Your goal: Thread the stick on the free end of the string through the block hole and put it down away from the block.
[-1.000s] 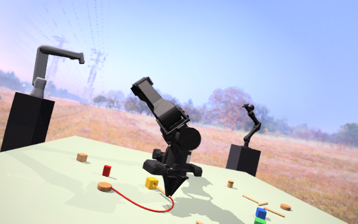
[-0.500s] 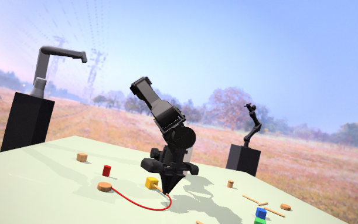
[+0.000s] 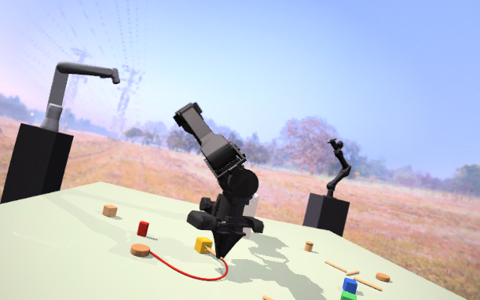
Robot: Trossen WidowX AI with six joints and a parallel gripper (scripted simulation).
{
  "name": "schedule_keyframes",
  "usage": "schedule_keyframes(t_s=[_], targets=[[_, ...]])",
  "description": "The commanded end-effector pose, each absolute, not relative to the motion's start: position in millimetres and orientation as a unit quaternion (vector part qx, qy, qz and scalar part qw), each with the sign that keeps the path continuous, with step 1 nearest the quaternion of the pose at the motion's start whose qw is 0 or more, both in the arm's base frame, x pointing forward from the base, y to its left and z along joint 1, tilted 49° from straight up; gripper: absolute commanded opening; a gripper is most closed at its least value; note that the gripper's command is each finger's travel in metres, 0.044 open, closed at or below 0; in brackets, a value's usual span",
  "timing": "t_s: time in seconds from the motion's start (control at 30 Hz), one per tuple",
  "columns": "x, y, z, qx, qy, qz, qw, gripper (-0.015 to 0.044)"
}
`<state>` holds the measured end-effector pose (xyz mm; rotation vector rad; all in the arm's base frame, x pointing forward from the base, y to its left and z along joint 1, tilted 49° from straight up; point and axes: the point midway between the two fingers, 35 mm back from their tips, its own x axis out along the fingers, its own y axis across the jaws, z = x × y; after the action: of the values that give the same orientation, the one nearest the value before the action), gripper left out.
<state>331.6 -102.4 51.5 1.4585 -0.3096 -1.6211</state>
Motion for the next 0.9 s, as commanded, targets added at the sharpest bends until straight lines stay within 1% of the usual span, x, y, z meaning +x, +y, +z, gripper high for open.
schedule_keyframes(t_s=[0.0, 0.87], targets=[[325, -105, 52, 0.59, -0.123, -0.657, 0.453, 0.0], [293, -118, 62, 0.59, -0.122, -0.657, 0.453, 0.0]])
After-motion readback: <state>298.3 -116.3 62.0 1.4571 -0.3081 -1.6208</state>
